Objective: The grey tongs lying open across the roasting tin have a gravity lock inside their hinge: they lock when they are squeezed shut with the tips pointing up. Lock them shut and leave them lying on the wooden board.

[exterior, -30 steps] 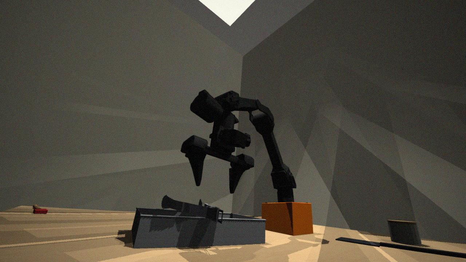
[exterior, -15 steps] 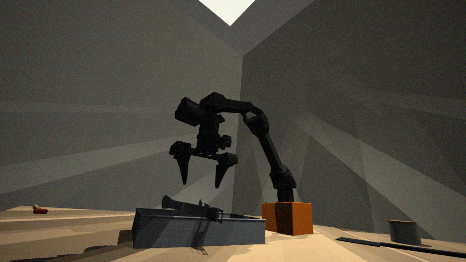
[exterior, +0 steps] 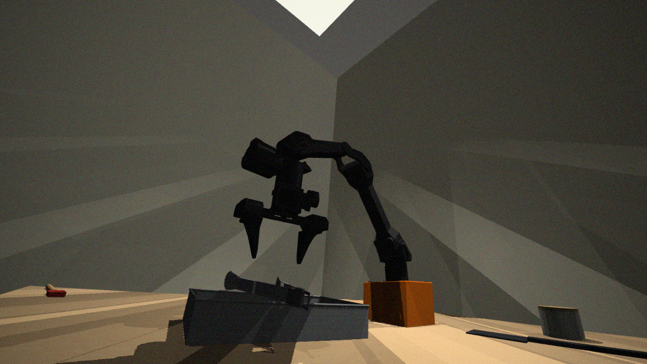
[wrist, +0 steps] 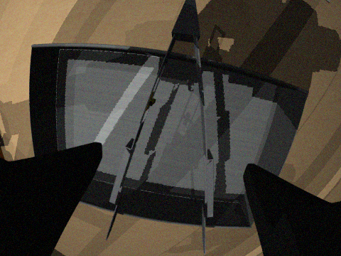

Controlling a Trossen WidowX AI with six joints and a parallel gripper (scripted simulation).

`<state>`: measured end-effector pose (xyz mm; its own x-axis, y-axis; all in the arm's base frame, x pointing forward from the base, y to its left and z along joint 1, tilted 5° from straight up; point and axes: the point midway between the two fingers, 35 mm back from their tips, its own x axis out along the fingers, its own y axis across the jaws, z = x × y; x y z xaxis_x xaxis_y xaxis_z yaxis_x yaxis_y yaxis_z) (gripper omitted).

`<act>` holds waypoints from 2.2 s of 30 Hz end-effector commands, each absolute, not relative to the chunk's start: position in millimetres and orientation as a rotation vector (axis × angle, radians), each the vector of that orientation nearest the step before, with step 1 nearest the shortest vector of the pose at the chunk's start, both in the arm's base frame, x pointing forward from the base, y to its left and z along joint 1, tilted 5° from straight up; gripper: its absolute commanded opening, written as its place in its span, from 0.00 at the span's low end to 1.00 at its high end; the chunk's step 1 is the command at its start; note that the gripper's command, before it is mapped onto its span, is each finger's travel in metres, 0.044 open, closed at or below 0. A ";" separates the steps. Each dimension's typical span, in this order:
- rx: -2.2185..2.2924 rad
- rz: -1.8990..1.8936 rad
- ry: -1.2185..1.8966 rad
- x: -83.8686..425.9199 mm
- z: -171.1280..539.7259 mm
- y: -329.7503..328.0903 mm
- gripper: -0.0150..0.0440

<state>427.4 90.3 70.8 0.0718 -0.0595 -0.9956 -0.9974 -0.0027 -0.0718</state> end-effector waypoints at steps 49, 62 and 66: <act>-1.291 1.132 1.206 431.5 -16.7 84.8 1.00; -1.286 1.129 1.201 431.9 -20.1 85.1 0.81; -1.286 1.129 1.201 431.9 -20.1 85.1 0.77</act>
